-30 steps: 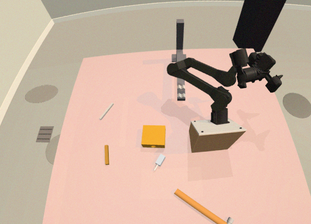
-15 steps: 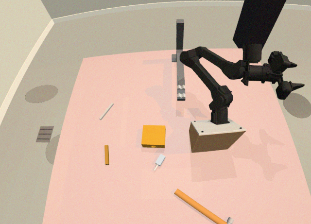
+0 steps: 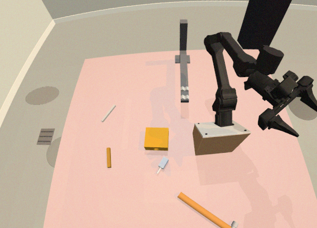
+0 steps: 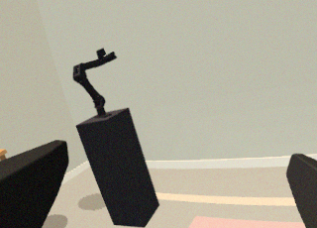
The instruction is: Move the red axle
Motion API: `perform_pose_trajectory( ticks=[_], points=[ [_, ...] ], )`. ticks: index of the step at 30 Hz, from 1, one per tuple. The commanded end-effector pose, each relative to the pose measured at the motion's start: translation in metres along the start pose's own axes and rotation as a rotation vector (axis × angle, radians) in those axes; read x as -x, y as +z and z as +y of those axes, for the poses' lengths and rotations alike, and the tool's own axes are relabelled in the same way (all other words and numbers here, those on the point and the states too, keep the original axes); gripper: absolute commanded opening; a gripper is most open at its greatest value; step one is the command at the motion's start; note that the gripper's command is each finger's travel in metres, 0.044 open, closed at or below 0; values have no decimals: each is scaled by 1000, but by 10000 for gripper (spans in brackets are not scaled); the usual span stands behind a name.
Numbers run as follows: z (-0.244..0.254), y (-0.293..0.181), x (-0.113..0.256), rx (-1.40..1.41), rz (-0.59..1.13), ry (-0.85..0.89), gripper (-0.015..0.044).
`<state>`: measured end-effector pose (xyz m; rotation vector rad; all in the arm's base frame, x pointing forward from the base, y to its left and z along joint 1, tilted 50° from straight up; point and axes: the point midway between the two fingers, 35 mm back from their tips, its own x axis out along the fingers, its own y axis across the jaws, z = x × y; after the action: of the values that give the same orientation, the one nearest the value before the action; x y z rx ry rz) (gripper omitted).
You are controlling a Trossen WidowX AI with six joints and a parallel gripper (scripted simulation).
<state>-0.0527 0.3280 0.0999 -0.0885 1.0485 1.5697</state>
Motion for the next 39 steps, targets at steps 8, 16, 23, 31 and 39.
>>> perform_pose_trajectory(
  ticks=[8,16,23,31,39],
  points=[
    [-186,20,16,-155,127,-626,440],
    [-305,-16,77,-280,403,-1003,440],
    [-376,-76,147,-399,783,-1176,440],
    [-414,-155,225,-511,1288,-1140,440],
    [-416,-161,231,-517,1332,-1127,440]
  ],
)
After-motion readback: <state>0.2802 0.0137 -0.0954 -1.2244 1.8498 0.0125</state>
